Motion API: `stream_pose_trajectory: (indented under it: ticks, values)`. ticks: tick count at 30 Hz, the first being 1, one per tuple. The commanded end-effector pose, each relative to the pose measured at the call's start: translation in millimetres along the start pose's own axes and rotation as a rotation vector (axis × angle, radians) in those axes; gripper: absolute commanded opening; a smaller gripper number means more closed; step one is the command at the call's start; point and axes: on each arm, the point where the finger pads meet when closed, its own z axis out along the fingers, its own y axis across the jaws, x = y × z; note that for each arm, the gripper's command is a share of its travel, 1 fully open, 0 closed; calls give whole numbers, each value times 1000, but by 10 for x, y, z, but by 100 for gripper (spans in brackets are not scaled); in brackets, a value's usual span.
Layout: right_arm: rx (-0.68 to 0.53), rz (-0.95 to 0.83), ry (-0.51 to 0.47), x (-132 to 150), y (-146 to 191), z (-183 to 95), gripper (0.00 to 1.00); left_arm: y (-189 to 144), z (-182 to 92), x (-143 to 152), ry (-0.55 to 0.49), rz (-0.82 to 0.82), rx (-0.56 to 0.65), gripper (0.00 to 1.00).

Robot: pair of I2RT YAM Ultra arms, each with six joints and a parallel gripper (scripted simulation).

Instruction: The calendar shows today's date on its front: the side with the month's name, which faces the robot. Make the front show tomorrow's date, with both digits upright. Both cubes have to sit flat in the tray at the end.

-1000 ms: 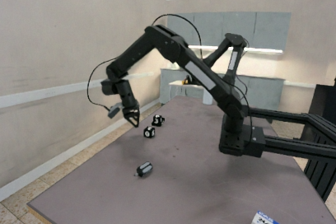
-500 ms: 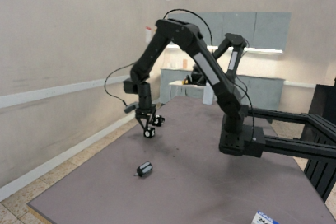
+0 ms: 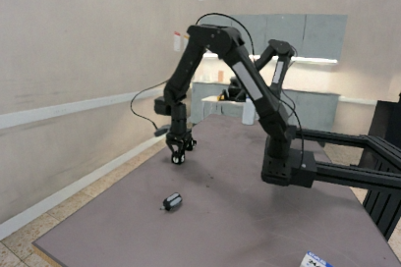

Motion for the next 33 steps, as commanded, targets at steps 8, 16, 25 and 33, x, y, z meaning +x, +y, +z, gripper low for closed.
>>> stream_pose_trajectory:
  ticks: [8, 16, 25, 33]
  values:
    - [18, -34, -35, -123, -32, -26, 100, 28, 37, -192, -80, -1, -5, 42]
    - [18, -34, -35, -123, -32, -26, 100, -8, -59, -181, -76, -2, 1, 36]
    - [18, -34, -35, -123, -32, -26, 100, -187, -571, -107, -50, -6, 5, 36]
    - [-16, 51, 46, -46, 36, 6, 100, -254, -771, -81, -37, 168, -8, 36]
